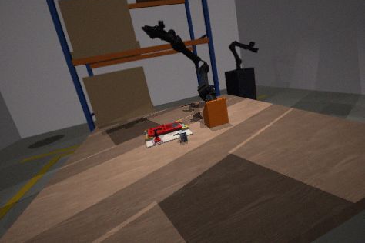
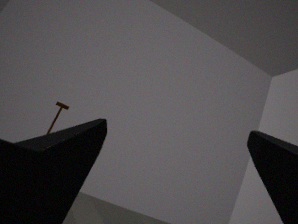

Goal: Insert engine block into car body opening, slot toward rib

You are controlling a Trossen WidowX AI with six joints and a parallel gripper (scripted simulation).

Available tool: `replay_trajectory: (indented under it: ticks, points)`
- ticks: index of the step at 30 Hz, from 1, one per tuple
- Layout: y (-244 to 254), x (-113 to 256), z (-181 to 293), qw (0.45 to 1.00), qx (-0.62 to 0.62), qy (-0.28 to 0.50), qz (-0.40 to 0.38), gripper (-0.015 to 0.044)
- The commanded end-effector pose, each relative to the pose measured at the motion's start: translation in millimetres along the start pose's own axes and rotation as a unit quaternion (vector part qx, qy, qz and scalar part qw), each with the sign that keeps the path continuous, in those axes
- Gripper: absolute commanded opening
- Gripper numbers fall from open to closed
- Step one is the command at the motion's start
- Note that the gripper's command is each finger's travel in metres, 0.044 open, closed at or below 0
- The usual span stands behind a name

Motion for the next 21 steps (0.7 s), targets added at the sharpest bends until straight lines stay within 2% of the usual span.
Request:
replay_trajectory:
  ticks: [1,11,21]
  points:
    - [40,-16,3,0.998,-0.004,0.021,-0.065,0.0440]
    - [141,-39,16,0.972,-0.006,0.081,-0.220,0.0440]
    - [239,-36,34,0.919,0.002,0.155,-0.361,0.0440]
Point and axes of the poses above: the point midway between the two fingers, 35 mm back from their tips, its own x axis back along the fingers, its own y axis across the jaws, z = x × y, the point moved 8 cm from there along x, back along the fingers, and after that the axes turned 1 degree about -x, right-handed, at the moved point
